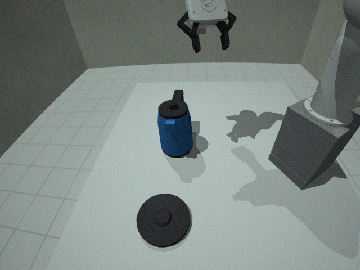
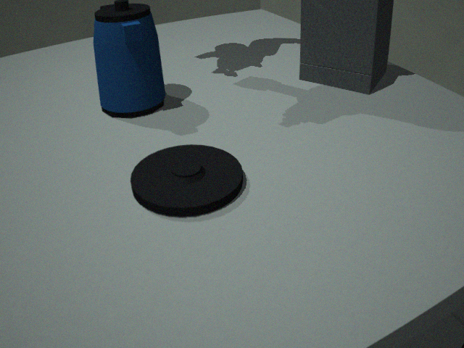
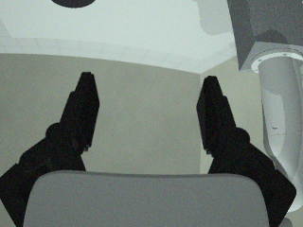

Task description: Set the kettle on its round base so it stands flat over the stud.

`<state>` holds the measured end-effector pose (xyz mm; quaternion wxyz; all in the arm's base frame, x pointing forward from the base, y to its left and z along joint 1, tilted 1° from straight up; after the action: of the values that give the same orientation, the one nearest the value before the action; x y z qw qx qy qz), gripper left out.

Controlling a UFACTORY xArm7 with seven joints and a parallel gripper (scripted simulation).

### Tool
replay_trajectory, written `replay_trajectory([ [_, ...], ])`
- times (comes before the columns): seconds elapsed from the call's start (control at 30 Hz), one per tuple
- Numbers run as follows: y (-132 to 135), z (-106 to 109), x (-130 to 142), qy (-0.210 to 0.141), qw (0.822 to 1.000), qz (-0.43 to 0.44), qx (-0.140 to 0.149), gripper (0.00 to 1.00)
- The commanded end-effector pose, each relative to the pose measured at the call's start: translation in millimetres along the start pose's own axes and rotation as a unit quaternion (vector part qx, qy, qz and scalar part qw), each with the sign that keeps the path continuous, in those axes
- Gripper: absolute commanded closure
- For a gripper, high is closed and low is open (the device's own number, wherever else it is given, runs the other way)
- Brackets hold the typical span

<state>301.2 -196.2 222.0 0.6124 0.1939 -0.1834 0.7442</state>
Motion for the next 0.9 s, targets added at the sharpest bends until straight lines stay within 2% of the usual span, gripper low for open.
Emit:
replay_trajectory([
  [0.0, -20, 3, 16, 0.028, 0.996, 0.077, 0.022, 0.19],
  [0.07, -20, 3, 16, 0.028, 0.996, 0.077, 0.022, 0.19],
  [0.13, -34, 5, 31, 0.047, 0.989, 0.137, 0.041, 0.19],
  [0.23, -44, 5, 41, 0.059, 0.981, 0.176, 0.054, 0.19],
  [0.4, -63, 7, 63, 0.084, 0.959, 0.259, 0.079, 0.19],
  [0.57, -81, 7, 88, 0.108, 0.929, 0.339, 0.103, 0.19],
  [0.63, -81, 7, 88, 0.108, 0.929, 0.339, 0.103, 0.19],
  [0.73, -95, 8, 110, 0.126, 0.898, 0.404, 0.123, 0.19],
  [0.87, -106, 8, 130, 0.141, 0.866, 0.459, 0.139, 0.19],
])
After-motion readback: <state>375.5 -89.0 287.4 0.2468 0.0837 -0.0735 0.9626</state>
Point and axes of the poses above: the point where the finger pads meet when closed, its own z axis back along the fingers, its own y axis across the jaws, x = y × z, the point moved 9 cm from there along z, back along the fingers, and after that the axes turned 3 degrees about z, right-handed, at the moved point
